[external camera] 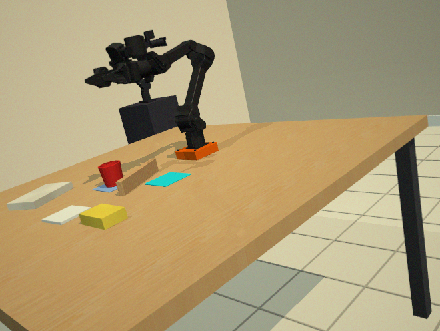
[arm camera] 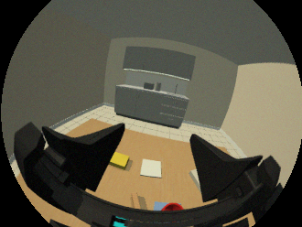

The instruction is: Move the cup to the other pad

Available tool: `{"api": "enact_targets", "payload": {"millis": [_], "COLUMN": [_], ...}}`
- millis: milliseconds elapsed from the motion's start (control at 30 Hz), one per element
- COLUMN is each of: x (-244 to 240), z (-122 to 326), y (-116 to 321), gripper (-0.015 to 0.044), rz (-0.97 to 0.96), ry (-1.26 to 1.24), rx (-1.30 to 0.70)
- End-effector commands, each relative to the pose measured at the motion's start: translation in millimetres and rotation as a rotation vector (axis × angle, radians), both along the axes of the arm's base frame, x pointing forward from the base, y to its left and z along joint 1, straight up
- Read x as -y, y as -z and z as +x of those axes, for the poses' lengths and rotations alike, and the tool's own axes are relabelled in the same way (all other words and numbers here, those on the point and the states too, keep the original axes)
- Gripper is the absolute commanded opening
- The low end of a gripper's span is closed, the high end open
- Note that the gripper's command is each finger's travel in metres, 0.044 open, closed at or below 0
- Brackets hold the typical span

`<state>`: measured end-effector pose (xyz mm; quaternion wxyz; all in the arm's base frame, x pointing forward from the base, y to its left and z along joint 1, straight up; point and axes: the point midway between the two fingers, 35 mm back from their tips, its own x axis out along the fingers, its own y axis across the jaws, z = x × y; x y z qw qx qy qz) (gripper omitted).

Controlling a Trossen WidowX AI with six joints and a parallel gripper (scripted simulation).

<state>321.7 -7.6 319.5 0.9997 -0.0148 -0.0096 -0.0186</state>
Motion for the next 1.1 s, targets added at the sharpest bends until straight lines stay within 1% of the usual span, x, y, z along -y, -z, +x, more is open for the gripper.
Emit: {"api": "enact_targets", "payload": {"millis": [0, 67, 133, 267, 300, 433, 567, 633, 1067], "x": [1.1, 10.2, 24.7, 54.0, 60.9, 85.6, 102.0, 104.1, 105.7], "z": [1.7, 13.5, 25.9, 31.5, 29.3, 6.5, -27.4, -33.8, -38.8], "y": [2.4, 22.0, 52.5, 112.6, 126.7, 175.7, 206.7, 210.2, 214.4], "gripper": [0.0374, 0.0321, 0.0269, 0.0164, 0.0148, 0.0148, 0.0148, 0.0148, 0.0148], "rz": [0.014, 0.124, 0.295, 0.643, 0.729, 1.056, 1.317, 1.354, 1.354], "ry": [0.003, 0.035, 0.106, 0.332, 0.405, 0.763, 1.194, 1.275, 1.276], "rx": [-0.015, -0.130, -0.298, -0.602, -0.670, -0.905, -1.065, -1.086, -1.086]}}
